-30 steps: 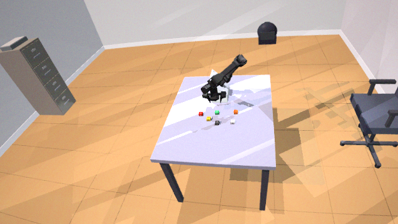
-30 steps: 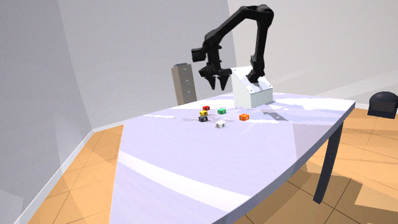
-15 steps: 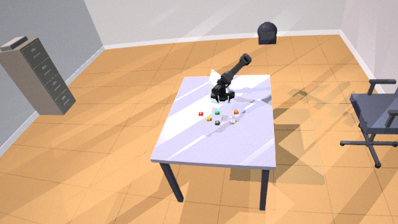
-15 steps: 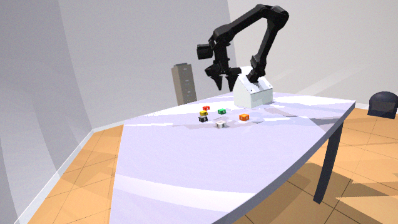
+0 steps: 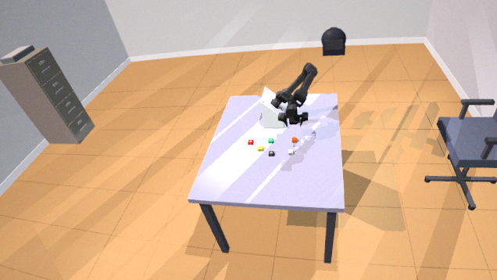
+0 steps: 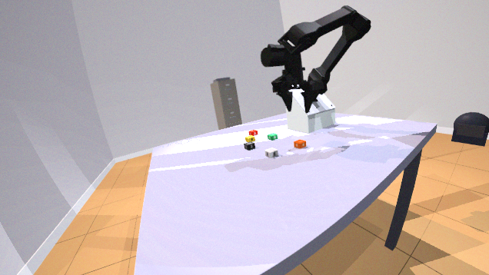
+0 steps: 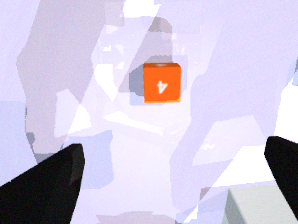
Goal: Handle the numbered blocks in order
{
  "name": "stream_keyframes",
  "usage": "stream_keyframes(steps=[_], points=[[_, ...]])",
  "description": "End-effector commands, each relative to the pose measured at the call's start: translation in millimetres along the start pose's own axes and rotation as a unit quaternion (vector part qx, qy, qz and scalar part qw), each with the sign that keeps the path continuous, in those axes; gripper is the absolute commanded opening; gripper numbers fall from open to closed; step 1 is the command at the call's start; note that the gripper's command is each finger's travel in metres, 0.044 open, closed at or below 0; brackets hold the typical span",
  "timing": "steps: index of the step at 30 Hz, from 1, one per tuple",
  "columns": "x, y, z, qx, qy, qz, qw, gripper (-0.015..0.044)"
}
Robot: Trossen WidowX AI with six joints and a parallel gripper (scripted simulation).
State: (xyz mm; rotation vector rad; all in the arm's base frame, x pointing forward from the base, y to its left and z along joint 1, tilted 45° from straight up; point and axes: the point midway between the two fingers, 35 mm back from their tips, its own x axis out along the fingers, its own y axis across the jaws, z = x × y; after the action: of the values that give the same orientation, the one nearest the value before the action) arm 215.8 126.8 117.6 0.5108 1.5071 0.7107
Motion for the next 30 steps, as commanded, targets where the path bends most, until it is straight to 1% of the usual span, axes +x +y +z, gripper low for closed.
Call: stream_keyframes(steps=[1, 13, 15, 23, 25, 30], points=[[0, 3, -1, 0.003, 0.0, 0.003, 1.0, 0.04], [-1, 3, 1, 0.003, 0.0, 0.003, 1.0, 0.04], [-3, 2, 18, 0.002, 0.0, 0.003, 1.0, 0.04], [-2, -21, 114, 0.0, -0.002, 0.002, 1.0, 0.04], [-1, -24, 122, 0.0, -0.003, 0.002, 1.0, 0.04], [-1, -24, 122, 0.0, -0.003, 0.002, 1.0, 0.04]])
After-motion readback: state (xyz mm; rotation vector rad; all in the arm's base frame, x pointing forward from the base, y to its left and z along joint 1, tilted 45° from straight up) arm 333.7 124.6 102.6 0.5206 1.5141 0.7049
